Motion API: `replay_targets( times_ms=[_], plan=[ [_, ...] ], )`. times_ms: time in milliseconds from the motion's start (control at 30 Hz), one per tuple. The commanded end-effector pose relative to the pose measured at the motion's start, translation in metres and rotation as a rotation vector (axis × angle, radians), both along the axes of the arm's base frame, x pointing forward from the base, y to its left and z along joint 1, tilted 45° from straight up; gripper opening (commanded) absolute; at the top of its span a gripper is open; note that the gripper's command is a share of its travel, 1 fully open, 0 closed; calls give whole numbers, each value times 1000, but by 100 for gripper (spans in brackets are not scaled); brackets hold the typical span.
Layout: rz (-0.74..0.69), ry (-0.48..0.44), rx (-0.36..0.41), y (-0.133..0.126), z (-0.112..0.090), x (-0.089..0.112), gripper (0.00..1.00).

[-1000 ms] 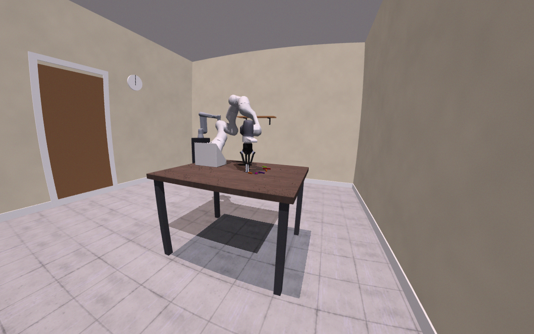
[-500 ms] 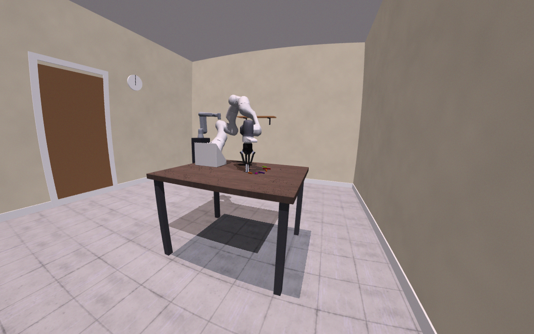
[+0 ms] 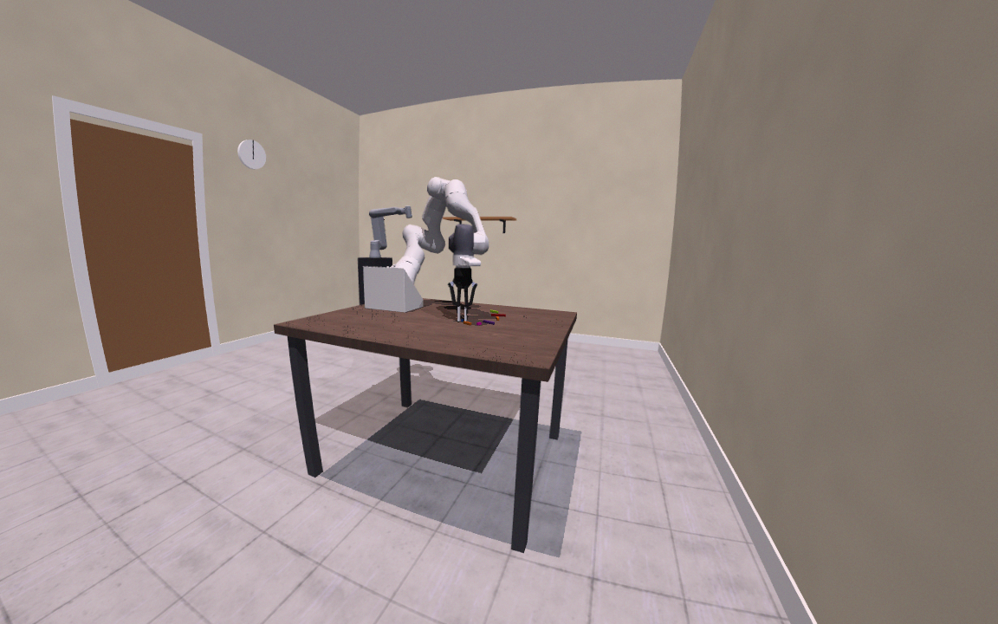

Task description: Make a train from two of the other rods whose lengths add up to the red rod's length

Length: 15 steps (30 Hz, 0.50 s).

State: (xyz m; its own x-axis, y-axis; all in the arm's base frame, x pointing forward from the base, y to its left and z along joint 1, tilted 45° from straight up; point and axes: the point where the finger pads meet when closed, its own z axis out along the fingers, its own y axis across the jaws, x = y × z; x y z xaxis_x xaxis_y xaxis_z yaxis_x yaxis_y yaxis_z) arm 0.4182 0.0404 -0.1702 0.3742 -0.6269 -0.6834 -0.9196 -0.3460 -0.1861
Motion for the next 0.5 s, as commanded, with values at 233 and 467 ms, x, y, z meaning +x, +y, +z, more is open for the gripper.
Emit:
replay_targets(
  times_ms=[233, 467],
  plan=[
    [6, -8, -2, 0, -1, 1, 15],
    [6, -8, -2, -5, 4, 2, 15]
  ],
)
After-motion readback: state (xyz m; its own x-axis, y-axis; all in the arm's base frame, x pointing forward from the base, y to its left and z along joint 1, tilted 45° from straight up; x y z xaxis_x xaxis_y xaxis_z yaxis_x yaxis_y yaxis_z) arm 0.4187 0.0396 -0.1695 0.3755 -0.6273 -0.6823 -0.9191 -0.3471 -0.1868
